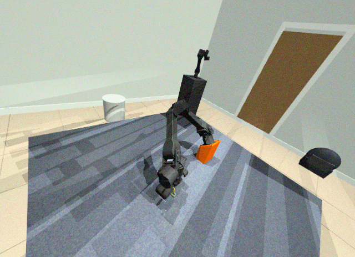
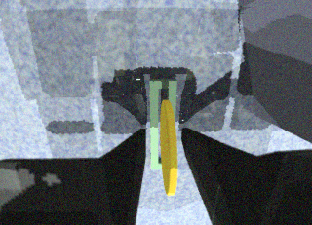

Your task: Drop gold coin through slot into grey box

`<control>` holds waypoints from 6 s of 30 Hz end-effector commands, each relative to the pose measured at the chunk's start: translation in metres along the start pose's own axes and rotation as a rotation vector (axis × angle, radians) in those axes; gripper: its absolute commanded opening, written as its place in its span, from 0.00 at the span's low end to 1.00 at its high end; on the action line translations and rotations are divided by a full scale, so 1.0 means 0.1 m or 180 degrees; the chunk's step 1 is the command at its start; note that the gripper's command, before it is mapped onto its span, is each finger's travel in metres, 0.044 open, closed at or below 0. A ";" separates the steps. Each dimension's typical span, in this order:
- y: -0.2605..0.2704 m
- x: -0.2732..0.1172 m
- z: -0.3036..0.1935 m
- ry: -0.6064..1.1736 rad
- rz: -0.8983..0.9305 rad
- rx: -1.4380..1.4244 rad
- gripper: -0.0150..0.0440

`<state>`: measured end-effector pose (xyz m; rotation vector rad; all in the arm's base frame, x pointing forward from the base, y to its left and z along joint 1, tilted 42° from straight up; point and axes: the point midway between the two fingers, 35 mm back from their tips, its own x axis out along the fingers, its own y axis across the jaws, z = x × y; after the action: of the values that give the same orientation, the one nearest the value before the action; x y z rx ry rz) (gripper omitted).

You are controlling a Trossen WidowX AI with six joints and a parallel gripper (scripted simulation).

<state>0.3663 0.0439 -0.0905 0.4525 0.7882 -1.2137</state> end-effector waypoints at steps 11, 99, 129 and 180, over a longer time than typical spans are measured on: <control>0.00 0.02 0.01 -0.0021 0.0003 -0.0012 0.25; -0.38 -0.97 0.31 -0.0008 -0.0002 -0.1073 0.25; -0.88 -0.94 0.55 0.0007 -0.0024 -0.1077 0.25; -0.93 -0.81 0.60 0.0009 -0.0033 -0.1089 0.25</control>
<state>0.2844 0.0280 0.0190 0.1762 0.9841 -1.0613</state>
